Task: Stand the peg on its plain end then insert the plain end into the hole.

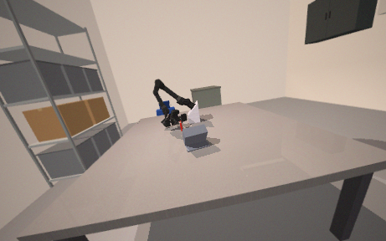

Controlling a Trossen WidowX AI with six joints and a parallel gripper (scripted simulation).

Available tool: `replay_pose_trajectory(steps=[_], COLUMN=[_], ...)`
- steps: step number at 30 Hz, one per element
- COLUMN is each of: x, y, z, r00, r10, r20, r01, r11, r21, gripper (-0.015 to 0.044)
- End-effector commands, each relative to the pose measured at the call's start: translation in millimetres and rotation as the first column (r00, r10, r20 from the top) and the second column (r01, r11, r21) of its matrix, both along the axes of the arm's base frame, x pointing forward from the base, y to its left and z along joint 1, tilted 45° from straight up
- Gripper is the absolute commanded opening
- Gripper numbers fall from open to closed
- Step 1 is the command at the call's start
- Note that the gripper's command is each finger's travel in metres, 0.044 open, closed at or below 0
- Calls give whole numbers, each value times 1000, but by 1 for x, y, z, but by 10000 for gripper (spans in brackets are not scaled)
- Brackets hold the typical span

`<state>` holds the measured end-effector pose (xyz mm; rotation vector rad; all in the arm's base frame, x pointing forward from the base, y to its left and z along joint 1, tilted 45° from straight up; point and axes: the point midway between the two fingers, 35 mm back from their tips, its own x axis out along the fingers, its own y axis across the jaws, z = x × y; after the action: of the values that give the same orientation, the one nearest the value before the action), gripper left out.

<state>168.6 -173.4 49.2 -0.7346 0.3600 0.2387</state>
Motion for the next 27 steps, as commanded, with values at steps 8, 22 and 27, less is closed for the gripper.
replay_pose_trajectory(steps=[8, 22, 27], x=[0, 0, 0], y=[0, 0, 0], z=[0, 0, 0], r00=[1000, 1000, 1000], r10=[-1, -1, -1], r20=[-1, -1, -1], r01=[1, 1, 1], r11=[1000, 1000, 1000], r21=[1, 1, 1], gripper=[130, 440, 440])
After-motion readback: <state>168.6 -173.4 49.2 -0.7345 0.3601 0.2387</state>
